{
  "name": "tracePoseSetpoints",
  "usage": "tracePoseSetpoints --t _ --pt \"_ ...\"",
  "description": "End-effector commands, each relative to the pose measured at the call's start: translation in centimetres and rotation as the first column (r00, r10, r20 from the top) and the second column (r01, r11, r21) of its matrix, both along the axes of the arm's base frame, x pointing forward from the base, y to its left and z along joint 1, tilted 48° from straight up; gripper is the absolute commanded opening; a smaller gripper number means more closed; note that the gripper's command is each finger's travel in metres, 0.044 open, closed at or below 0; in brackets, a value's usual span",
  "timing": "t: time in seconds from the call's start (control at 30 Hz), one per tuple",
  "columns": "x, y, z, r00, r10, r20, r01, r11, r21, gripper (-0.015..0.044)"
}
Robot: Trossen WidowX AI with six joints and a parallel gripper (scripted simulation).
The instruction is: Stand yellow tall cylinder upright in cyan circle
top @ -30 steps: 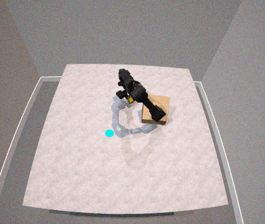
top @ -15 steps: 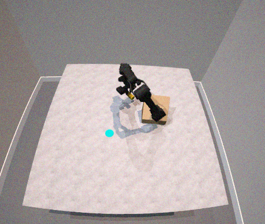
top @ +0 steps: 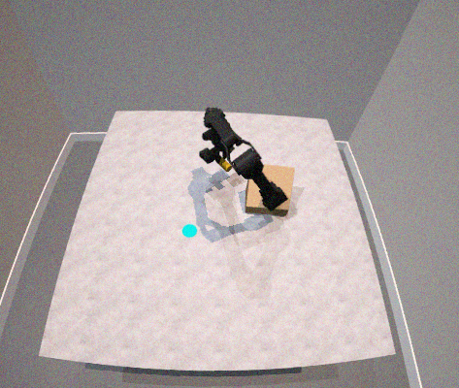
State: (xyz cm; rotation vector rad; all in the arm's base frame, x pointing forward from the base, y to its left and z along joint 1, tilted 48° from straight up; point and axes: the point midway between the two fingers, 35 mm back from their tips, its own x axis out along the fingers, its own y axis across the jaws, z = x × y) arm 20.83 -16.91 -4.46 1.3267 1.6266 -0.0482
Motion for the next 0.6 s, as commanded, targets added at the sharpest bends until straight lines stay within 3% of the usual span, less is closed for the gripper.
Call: tracePoseSetpoints --t 0.0,0.57 --pt "1.1 0.0 1.1 1.0 0.007 0.019 -0.007 1.0 -0.013 0.0105" --pt "4.4 1.5 4.3 0.996 0.057 0.069 -0.054 0.998 -0.04 0.0105"
